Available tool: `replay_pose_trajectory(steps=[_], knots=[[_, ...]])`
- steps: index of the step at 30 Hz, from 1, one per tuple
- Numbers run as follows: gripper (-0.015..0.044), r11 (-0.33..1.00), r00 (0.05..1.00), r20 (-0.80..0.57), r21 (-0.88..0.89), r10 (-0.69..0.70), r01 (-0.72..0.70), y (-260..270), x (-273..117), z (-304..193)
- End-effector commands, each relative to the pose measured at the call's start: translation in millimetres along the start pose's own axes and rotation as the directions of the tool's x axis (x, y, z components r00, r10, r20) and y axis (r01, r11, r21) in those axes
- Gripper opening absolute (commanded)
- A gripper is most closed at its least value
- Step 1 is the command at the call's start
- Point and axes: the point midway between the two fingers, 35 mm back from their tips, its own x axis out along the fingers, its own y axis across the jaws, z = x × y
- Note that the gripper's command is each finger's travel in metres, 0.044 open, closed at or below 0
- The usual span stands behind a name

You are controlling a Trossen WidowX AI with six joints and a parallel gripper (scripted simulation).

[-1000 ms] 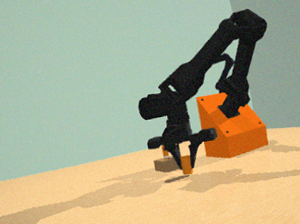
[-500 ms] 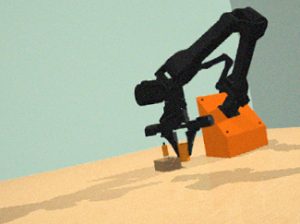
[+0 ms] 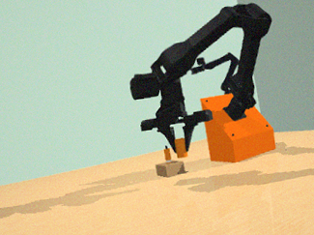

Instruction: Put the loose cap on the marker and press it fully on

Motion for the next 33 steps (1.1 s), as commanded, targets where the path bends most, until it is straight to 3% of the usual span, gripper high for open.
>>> replay_pose_trajectory(steps=[1, 33], knots=[[0.0, 1.0, 1.0, -0.003, -0.003, -0.012, 0.012, -14, -7, -9], [0.0, 1.0, 1.0, -0.002, -0.005, -0.002, 0.001, -79, -40, -98]])
